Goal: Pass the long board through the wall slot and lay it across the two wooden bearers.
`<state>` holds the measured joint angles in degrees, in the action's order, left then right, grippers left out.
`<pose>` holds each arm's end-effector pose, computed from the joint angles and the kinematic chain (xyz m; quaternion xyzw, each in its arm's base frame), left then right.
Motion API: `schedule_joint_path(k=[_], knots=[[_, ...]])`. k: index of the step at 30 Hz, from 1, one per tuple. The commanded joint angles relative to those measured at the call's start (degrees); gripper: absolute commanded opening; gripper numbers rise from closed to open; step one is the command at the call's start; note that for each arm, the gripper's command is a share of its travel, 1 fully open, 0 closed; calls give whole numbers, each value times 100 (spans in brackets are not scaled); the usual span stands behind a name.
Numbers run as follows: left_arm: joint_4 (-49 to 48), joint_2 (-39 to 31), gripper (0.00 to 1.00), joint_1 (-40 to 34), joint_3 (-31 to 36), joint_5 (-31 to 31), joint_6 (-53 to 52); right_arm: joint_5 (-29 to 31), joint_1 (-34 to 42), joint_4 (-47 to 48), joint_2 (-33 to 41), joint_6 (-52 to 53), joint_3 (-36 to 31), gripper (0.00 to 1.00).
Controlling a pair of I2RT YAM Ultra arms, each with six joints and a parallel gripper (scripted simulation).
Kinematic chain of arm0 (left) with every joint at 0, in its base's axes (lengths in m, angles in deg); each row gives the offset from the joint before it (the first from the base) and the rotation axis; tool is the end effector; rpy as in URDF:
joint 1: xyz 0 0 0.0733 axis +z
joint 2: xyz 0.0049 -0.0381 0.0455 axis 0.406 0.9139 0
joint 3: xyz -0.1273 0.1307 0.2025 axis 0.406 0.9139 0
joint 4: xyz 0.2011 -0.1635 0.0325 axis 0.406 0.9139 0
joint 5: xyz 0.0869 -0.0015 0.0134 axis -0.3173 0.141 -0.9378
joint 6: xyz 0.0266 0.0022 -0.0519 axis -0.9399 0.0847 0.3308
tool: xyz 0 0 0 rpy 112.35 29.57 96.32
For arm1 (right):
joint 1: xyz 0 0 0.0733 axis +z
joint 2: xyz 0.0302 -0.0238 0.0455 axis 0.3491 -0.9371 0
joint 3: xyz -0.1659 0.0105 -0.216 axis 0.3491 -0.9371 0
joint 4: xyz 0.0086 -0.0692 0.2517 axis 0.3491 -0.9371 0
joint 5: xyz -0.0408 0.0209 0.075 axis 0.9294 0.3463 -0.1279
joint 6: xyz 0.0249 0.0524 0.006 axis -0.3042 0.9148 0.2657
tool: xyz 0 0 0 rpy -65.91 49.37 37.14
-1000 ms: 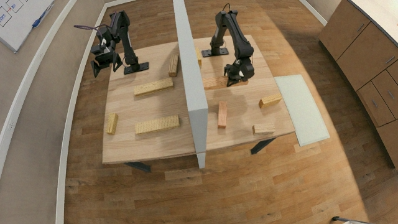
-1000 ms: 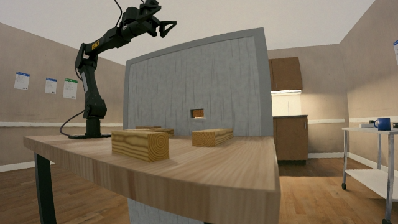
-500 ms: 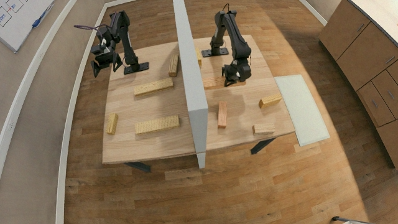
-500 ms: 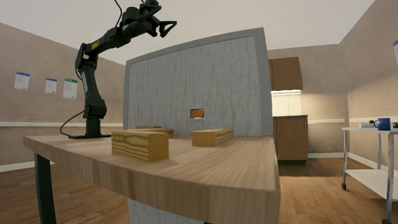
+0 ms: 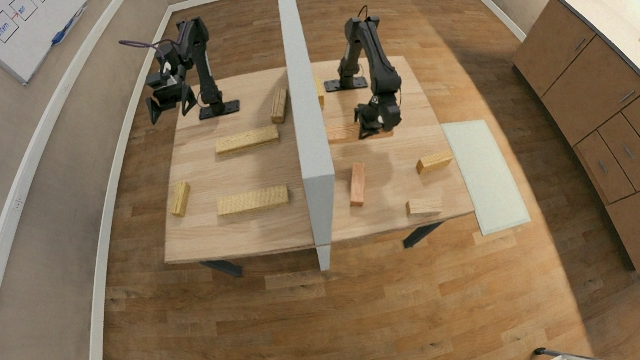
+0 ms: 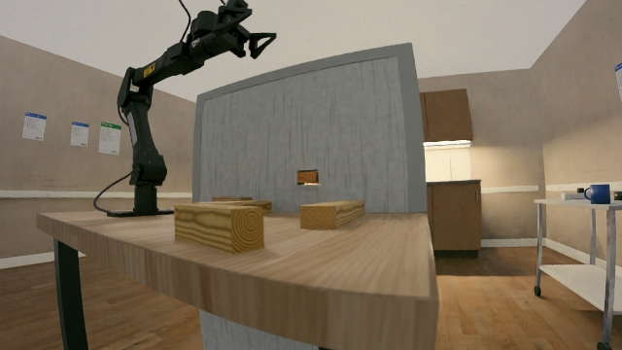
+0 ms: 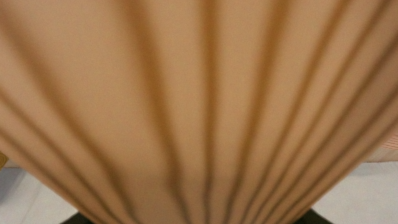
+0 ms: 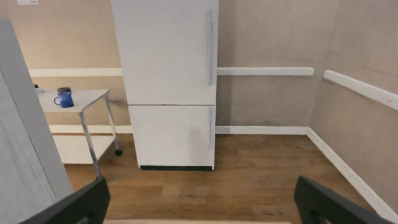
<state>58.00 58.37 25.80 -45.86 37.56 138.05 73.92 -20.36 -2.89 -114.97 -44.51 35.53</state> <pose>0.3533 -0.0018 0.2369 0.6842 -0.7086 0.1231 0.1208 0.2451 0.0016 0.4099 -0.0050 0.7051 0.0025 0.7091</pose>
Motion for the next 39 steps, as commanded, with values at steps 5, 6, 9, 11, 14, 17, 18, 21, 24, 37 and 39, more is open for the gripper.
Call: schedule_joint_path(k=[5, 6, 9, 11, 14, 17, 18, 21, 24, 37, 39], knots=[[19, -238, 0, -80, -298, 221, 90, 56, -14, -41, 119, 29, 247, 100], [-8, -234, 0, -90, -305, 222, 100, 56, -14, -41, 119, 29, 247, 100], [-92, -243, 0, -114, -296, 225, 154, 56, -14, -41, 119, 29, 247, 100], [-101, -246, 0, -135, -289, 225, 180, 56, -14, -41, 119, 29, 247, 100], [-127, -262, 0, -187, -263, 225, 229, 56, -14, -41, 119, 29, 247, 100], [-51, -252, 0, -210, -39, 217, 236, 56, -14, -41, 119, 29, 247, 100], [-51, -252, 0, -210, -39, 217, 236, 56, -14, -41, 119, 29, 247, 100], [-43, -255, 0, -241, 62, 216, 291, 56, -14, -41, 119, 29, 247, 100], [-139, -262, 0, -254, -119, 221, 316, 56, -14, -41, 119, 29, 247, 100], [-44, -276, 0, -208, -230, 217, 279, 56, -14, -41, 119, 29, 247, 100], [-44, -280, 0, -208, -230, 217, 279, 56, -14, -41, 119, 29, 247, 100]])
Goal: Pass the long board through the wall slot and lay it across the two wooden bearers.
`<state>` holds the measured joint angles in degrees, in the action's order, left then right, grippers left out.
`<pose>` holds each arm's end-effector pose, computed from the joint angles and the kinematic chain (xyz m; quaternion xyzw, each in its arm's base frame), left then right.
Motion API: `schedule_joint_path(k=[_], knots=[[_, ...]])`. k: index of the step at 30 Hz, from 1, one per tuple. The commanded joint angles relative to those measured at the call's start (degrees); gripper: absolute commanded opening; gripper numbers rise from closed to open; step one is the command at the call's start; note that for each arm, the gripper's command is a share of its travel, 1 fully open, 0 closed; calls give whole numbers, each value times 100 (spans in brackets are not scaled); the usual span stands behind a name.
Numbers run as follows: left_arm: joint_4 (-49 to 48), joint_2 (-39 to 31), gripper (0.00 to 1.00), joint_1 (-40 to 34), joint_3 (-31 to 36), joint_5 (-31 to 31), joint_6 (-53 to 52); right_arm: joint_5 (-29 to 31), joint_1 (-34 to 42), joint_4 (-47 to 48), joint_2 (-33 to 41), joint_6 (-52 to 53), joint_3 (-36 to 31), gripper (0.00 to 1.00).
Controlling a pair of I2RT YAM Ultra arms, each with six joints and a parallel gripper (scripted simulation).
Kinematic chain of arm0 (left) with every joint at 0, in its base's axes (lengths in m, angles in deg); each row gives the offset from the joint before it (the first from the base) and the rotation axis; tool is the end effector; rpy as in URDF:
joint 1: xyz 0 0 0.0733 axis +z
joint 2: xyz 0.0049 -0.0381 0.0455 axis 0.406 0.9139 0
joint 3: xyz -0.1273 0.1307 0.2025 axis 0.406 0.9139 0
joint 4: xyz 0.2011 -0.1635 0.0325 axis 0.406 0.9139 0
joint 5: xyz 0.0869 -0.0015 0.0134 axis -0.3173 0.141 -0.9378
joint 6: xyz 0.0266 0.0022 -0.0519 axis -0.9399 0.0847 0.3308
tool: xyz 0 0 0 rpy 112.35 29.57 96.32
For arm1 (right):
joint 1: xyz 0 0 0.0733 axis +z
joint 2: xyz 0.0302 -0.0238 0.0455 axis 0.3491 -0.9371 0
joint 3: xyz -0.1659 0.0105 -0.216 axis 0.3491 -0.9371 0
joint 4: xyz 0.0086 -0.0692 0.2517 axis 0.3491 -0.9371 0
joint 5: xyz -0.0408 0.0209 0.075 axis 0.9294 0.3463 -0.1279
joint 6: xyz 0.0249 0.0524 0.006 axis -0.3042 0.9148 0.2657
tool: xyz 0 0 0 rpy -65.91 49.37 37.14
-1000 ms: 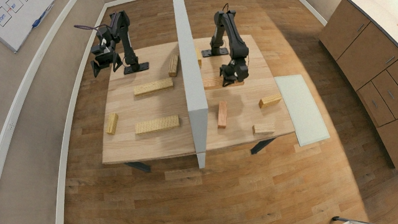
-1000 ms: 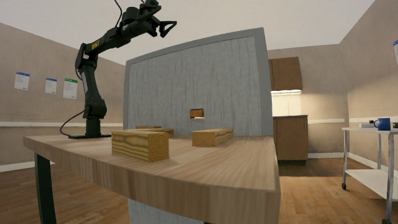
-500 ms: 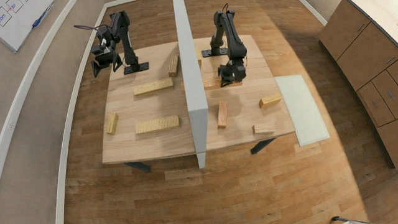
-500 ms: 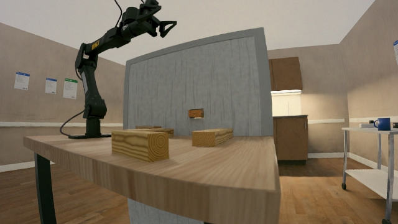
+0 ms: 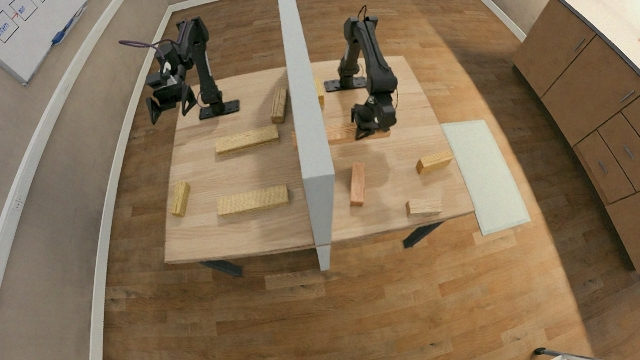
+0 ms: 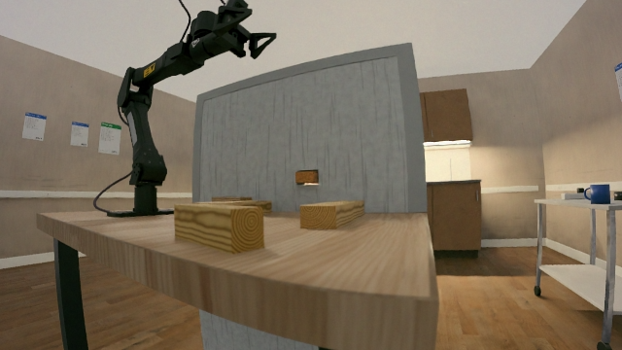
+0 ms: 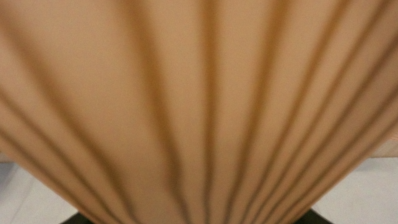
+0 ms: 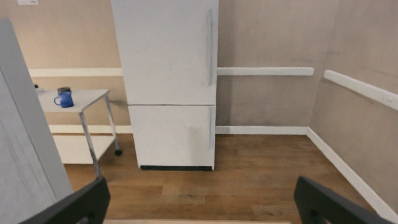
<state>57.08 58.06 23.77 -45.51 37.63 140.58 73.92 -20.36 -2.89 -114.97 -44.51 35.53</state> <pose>0.3533 -0.0143 0.2372 0.6863 -0.7065 0.1239 0.1206 0.2451 0.0016 0.4099 -0.0050 0.7051 0.0025 0.7091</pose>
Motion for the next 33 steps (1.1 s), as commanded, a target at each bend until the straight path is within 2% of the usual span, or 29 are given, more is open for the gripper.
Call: schedule_joint_path(k=[1, 8, 10, 16, 19, 33], knots=[[48, -250, 0, -5, -265, 211, 26, 56, -14, -41, 119, 29, 247, 100], [-127, -242, 0, -235, 120, 206, 263, 56, -14, -41, 119, 29, 247, 100], [-151, -244, 0, -304, -70, 210, 321, 56, -14, -41, 119, 29, 247, 100], [-189, -259, 0, -388, 141, 194, 451, 56, -14, -41, 119, 29, 247, 100], [-230, -296, 0, -465, -126, 196, 531, 56, -14, -41, 119, 29, 247, 100], [-354, -282, 0, -801, -66, 149, 885, 56, -14, -41, 119, 29, 247, 100]])
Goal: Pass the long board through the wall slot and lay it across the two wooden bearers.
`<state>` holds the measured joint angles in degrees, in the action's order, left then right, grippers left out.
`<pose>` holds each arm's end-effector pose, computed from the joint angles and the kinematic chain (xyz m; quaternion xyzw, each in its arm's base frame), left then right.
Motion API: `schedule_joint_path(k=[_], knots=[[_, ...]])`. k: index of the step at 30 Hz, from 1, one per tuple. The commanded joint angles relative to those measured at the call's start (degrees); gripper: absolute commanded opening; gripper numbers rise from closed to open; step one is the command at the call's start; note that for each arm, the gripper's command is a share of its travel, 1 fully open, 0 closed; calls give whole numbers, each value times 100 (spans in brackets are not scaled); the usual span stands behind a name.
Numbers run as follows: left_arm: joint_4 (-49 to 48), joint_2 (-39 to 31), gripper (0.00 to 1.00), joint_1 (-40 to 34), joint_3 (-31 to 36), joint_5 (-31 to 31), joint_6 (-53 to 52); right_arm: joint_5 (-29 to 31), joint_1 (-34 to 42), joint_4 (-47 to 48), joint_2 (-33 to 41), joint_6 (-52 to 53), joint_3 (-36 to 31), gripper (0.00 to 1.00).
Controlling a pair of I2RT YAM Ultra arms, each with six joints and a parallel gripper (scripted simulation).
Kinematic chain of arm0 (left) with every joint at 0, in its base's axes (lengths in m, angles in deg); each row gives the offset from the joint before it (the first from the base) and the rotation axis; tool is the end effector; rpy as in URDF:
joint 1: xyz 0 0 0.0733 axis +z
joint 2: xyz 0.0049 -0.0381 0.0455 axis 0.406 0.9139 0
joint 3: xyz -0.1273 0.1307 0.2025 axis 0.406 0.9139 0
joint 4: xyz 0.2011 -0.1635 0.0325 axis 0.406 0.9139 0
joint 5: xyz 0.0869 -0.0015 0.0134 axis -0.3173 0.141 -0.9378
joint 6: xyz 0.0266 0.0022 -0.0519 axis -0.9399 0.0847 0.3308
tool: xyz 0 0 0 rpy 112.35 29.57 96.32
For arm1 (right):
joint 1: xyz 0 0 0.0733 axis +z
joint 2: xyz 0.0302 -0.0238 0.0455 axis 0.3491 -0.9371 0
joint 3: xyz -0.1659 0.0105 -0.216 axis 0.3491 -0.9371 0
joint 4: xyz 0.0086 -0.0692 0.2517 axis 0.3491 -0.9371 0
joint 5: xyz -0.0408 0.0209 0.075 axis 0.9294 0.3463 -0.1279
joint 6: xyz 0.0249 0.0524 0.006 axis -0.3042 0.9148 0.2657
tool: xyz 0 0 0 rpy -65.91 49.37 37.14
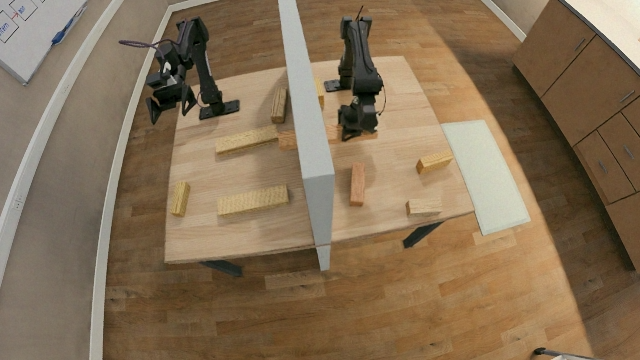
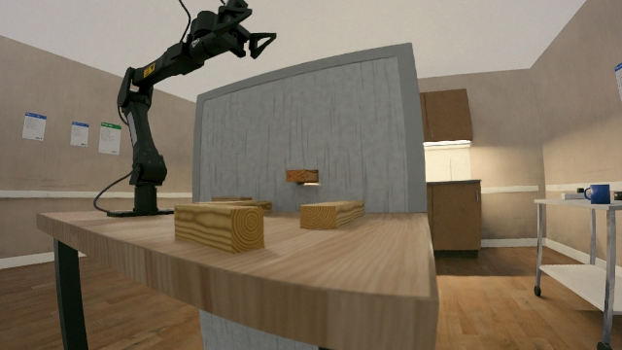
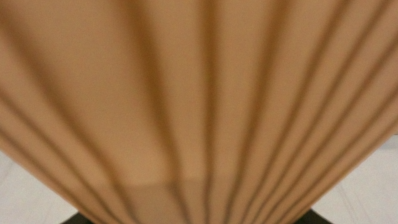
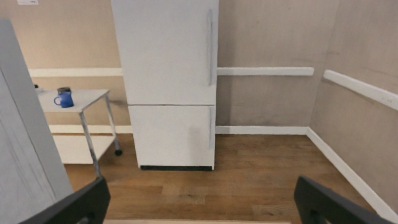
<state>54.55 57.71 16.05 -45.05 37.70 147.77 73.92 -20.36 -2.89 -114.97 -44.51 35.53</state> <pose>0.3512 -0.0621 0.2373 0.6801 -0.7119 0.1239 0.1233 0.2451 0.0016 0.4099 -0.0050 0.7051 0.0025 0.7091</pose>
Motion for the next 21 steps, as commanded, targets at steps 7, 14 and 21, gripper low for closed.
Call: schedule_joint_path(k=[7, 14, 21], knots=[[-177, -248, 0, -223, -266, 115, 362, 56, -14, -41, 119, 29, 247, 100], [-204, -219, 0, -372, -296, 100, 439, 56, -14, -41, 119, 29, 247, 100], [-272, -162, 0, -525, -353, 73, 688, 56, -14, -41, 119, 29, 247, 100]])
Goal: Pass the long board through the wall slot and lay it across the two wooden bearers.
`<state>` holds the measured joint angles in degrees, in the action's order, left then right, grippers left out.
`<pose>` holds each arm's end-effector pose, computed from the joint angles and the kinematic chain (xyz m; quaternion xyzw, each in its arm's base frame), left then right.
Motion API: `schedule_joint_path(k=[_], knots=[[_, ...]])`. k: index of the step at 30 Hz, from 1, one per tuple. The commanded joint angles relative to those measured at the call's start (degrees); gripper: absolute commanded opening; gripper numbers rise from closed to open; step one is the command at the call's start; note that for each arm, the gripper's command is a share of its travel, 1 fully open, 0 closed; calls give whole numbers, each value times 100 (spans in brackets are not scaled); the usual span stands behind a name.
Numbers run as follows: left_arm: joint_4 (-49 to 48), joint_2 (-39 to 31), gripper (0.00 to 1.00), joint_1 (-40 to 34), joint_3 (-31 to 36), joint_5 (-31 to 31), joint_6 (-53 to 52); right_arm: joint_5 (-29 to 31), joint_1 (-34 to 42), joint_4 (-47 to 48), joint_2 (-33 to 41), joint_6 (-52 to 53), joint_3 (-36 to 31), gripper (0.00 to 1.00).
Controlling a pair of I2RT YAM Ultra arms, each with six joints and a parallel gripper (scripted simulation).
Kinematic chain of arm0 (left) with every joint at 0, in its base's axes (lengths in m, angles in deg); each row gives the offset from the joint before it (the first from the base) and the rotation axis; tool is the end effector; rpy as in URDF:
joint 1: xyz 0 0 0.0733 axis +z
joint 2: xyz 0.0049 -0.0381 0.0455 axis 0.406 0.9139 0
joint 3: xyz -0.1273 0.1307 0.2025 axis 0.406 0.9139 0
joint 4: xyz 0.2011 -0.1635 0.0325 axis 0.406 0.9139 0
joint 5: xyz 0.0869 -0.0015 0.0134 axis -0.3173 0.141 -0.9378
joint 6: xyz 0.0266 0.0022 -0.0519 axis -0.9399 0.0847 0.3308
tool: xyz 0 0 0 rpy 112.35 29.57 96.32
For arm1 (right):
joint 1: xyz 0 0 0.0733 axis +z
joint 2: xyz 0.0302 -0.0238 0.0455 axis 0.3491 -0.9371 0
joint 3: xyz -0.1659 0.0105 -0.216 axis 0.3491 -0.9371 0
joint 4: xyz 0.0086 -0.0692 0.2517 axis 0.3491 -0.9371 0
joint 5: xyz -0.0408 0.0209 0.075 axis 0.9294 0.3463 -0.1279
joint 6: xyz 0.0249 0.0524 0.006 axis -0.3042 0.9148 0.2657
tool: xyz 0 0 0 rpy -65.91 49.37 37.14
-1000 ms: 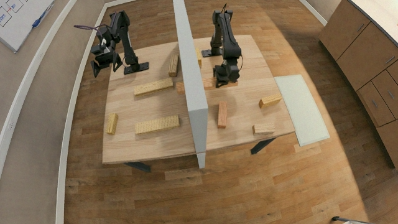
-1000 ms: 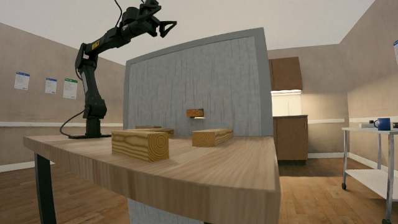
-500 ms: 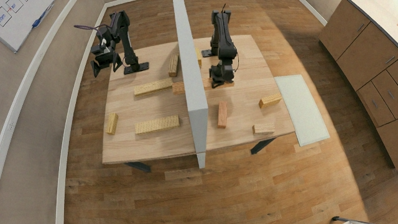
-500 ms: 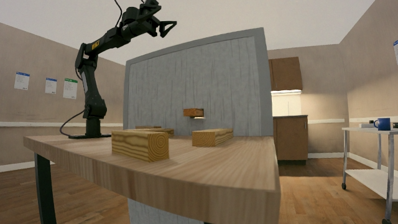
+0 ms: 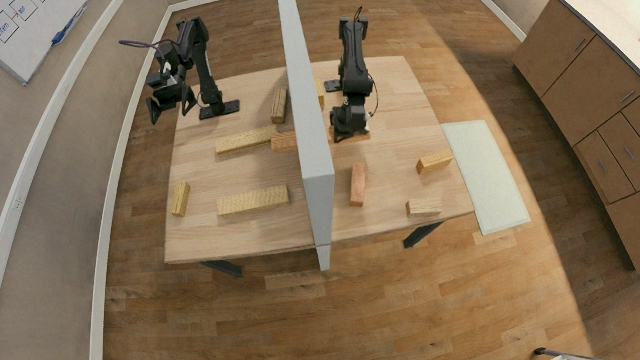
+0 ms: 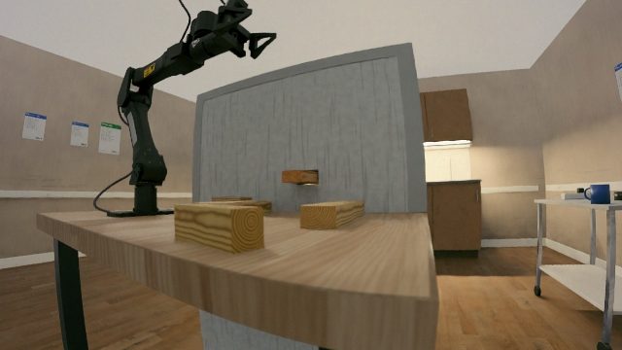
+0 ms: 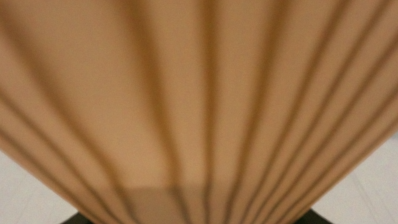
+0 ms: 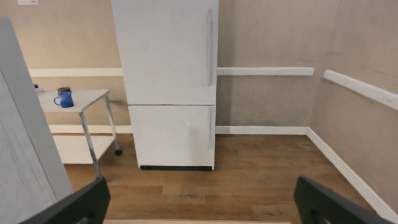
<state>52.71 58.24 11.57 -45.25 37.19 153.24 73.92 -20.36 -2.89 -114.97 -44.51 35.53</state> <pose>0.3503 -0.0901 0.2351 0.6850 -0.7078 0.1212 0.1227 0.2451 0.0016 0.4099 -0.0050 0.7051 0.0025 0.7091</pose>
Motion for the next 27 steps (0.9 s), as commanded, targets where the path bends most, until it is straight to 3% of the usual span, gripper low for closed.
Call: schedule_joint_path(k=[1, 4, 18, 20, 27], knots=[[-98, -231, 0, -105, -342, 122, 169, 56, -14, -41, 119, 29, 247, 100], [-130, 57, 0, -201, -384, 106, 260, 56, -14, -41, 119, 29, 247, 100], [-207, -127, 0, -484, -454, 80, 577, 56, -14, -41, 119, 29, 247, 100], [-227, 154, 0, -547, -481, 64, 643, 56, -14, -41, 119, 29, 247, 100], [-208, -99, 0, -575, -490, 66, 605, 56, -14, -41, 119, 29, 247, 100]])
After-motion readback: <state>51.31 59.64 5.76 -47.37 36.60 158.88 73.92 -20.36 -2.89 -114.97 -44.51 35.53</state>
